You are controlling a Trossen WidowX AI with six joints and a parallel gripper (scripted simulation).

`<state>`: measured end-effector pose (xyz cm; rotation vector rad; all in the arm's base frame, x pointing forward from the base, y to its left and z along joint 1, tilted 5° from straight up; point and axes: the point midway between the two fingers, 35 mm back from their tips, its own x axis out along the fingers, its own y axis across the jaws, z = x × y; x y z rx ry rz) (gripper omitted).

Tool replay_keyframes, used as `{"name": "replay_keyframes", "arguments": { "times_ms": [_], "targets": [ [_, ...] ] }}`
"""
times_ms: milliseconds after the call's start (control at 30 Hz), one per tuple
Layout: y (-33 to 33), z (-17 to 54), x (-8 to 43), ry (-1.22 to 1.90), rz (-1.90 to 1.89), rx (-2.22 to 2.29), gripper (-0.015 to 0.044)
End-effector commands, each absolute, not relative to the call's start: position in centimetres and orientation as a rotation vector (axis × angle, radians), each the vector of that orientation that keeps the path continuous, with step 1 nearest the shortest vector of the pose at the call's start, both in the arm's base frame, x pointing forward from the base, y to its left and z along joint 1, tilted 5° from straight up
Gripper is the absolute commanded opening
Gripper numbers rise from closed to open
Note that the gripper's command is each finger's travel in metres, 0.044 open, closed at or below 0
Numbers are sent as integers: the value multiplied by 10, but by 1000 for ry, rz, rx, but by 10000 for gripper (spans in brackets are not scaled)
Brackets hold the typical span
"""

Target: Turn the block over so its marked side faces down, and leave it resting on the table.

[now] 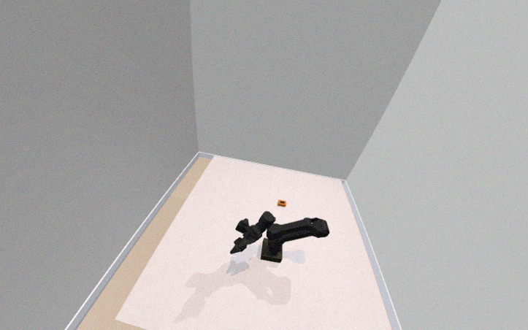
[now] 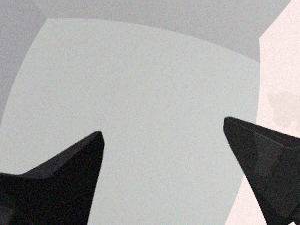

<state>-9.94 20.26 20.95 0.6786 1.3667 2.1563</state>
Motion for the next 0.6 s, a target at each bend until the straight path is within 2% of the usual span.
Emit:
{"name": "replay_keyframes", "arguments": {
  "times_ms": [0, 100, 300, 567],
  "targets": [
    [205, 210, -98, 1361, 2147, 681, 426],
    [232, 216, -71, 1288, 2012, 713, 440],
    [283, 222, 15, 1120, 1655, 735, 440],
    [297, 213, 152, 974, 1177, 659, 440]
  ]
}}
